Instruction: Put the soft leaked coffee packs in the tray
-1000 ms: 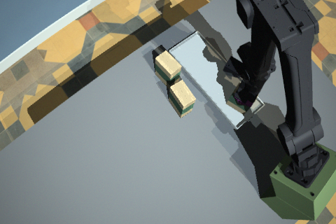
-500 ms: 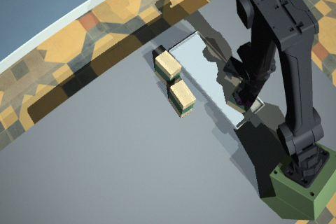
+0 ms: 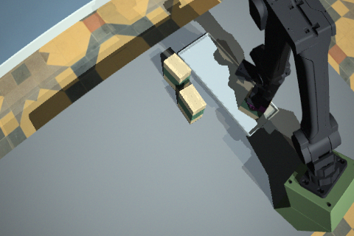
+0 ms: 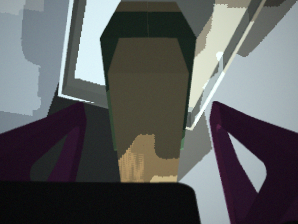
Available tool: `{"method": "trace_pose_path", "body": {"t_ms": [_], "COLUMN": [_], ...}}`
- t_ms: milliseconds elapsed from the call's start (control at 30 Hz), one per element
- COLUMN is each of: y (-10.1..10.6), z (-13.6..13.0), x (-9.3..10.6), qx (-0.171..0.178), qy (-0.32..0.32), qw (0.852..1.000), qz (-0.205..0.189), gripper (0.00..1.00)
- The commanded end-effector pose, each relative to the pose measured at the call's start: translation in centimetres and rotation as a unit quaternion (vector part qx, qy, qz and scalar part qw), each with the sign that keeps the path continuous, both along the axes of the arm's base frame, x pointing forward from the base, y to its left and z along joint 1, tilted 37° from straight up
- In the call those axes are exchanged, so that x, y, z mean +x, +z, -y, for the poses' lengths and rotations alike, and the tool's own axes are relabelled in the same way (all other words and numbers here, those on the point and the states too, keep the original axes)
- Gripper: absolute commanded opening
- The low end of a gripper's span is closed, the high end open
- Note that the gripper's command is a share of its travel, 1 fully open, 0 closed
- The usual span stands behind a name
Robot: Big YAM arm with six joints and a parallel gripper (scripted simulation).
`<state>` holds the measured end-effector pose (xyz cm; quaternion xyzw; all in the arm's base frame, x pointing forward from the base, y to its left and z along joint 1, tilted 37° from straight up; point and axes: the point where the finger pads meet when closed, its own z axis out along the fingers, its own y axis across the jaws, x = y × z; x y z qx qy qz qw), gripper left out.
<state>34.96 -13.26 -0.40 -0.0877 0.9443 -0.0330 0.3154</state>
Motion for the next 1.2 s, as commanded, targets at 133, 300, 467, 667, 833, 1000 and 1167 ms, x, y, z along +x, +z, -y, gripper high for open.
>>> {"method": "trace_pose_path", "body": {"t_ms": [133, 300, 467, 667, 833, 1000, 1167], "y": [0.5, 0.5, 0.5, 0.7, 2.2, 5.2, 6.9], "z": [-0.3, -0.3, -0.3, -0.2, 0.2, 0.4, 0.6], "x": [0.5, 0.5, 0.5, -0.1, -1.7, -3.1, -3.8], "qx": [-0.002, -0.002, -0.002, -0.002, -0.003, -0.007, -0.009], "qy": [0.002, 0.002, 0.002, 0.002, -0.001, -0.001, -0.001], "qw": [1.000, 1.000, 1.000, 1.000, 1.000, 1.000, 1.000], "qz": [0.007, 0.007, 0.007, 0.003, 0.002, 0.008, 0.012], "gripper": [0.78, 0.78, 0.78, 0.78, 0.78, 0.78, 0.78]}}
